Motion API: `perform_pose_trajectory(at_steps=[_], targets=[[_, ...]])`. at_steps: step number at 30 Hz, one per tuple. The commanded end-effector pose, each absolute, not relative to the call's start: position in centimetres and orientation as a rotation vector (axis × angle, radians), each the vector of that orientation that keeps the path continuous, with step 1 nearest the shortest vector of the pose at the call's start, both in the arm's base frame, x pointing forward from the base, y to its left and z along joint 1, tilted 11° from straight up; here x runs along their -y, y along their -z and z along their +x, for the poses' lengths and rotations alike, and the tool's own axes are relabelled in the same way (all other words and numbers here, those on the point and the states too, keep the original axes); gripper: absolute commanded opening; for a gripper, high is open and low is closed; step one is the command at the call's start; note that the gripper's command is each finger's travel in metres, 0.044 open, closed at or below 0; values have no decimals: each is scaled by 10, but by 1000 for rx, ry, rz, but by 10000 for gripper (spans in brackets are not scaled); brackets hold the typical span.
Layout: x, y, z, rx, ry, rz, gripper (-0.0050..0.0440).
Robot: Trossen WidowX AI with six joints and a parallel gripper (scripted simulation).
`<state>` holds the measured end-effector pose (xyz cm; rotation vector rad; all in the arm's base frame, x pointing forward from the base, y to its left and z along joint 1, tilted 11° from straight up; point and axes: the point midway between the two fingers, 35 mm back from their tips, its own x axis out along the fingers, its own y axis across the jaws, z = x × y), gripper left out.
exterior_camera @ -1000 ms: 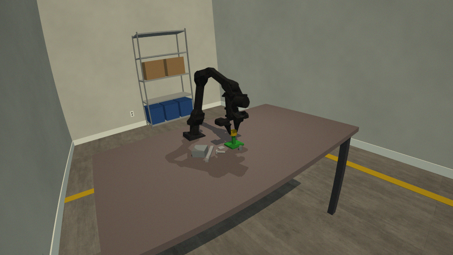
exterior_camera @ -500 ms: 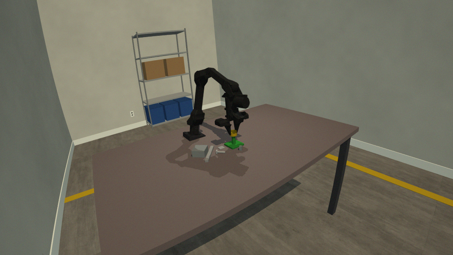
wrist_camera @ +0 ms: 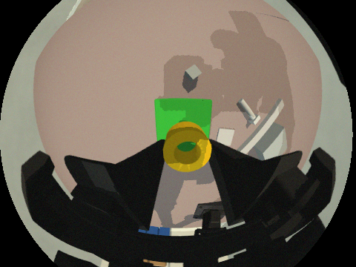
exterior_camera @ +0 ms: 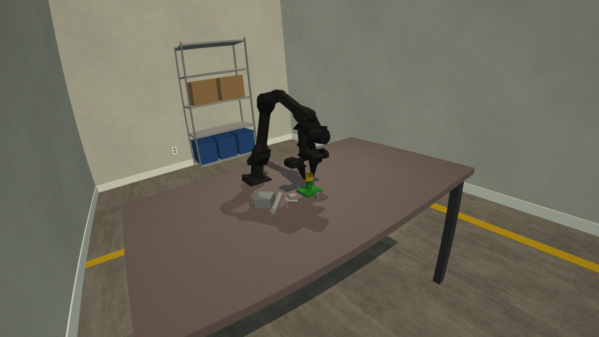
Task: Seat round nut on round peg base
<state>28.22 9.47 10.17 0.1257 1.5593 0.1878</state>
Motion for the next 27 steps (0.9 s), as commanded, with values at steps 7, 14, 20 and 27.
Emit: perform_pose_trajectory(at_steps=[7,14,20,27], targets=[[-96,-104,284,-1538,-192,128,-50],[-96,-102,284,-1538,-192,128,-50],[-97,-100,284,-1538,-192,128,-50],[-97,-98,284,-1538,-192,128,-50]])
